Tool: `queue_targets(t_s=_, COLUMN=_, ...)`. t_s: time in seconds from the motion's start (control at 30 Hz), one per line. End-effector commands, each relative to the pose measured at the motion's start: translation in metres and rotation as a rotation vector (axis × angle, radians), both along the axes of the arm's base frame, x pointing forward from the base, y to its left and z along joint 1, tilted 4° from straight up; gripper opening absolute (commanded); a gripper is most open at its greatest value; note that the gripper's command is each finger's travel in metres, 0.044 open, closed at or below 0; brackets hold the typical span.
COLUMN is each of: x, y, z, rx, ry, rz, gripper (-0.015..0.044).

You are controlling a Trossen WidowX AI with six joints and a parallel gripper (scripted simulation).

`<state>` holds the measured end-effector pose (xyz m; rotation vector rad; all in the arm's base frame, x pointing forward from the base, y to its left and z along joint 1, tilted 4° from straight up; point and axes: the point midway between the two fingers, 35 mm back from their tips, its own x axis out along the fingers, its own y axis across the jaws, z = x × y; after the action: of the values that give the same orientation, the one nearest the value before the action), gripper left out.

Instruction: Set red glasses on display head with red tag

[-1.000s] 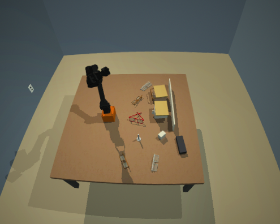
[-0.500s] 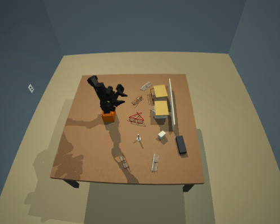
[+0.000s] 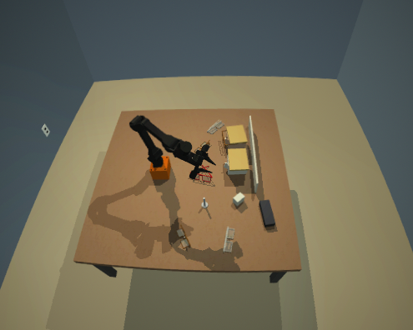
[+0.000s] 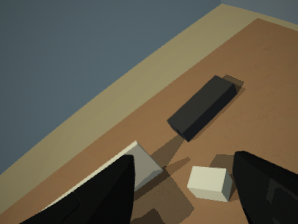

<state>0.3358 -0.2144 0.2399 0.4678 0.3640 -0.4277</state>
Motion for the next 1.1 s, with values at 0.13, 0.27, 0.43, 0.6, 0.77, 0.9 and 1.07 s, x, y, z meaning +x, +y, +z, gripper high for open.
queue_targets(t_s=0.13, x=-0.001, y=0.068, z=-0.122, rx=0.134, ry=0.454, rz=0.116, gripper=0.02)
queue_targets(t_s=0.27, x=-0.025, y=0.105, z=-0.174, rx=0.153, ry=0.716, rz=0.194, gripper=0.02)
queue_targets(t_s=0.43, x=-0.075, y=0.146, z=-0.222, rx=0.126, ry=1.063, rz=0.308, gripper=0.02)
queue_targets(t_s=0.6, x=-0.092, y=0.155, z=-0.232, rx=0.108, ry=1.167, rz=0.345, gripper=0.02)
queue_targets(t_s=0.77, x=-0.092, y=0.155, z=-0.232, rx=0.108, ry=1.167, rz=0.345, gripper=0.02)
queue_targets(t_s=0.9, x=-0.092, y=0.155, z=-0.232, rx=0.108, ry=1.167, rz=0.345, gripper=0.012)
queue_targets(t_s=1.07, x=-0.092, y=0.155, z=-0.232, rx=0.108, ry=1.167, rz=0.345, gripper=0.012)
